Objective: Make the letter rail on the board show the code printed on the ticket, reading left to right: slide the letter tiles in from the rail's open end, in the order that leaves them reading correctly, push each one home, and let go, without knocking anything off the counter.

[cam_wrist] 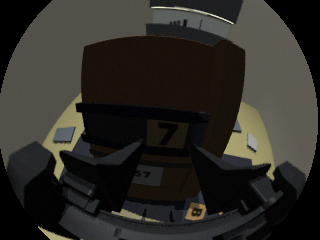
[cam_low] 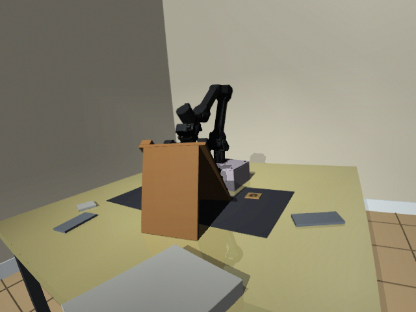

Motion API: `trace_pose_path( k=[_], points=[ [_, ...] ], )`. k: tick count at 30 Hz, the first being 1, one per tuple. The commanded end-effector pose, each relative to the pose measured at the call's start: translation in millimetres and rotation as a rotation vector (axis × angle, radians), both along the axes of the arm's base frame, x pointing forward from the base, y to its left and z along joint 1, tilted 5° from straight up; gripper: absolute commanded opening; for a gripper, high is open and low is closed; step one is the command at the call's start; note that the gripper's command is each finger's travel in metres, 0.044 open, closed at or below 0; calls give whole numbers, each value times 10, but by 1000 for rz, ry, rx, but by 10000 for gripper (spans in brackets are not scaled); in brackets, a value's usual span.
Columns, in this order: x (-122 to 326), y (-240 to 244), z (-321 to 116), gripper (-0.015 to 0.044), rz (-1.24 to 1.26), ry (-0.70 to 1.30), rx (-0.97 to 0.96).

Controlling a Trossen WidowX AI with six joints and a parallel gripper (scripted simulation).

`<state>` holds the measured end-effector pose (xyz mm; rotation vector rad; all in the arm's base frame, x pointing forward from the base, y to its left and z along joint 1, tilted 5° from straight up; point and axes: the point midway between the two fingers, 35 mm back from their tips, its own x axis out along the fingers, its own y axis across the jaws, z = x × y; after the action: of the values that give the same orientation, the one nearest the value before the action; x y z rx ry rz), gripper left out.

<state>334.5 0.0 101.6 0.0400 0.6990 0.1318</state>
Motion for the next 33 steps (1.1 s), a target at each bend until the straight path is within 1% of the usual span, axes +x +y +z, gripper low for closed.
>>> trace_pose_path(
  k=[1, 33],
  points=[
    [-20, -3, 27, 295, 4, -14, -2],
    [-113, -31, 12, 295, 4, -13, -2]
  ],
)
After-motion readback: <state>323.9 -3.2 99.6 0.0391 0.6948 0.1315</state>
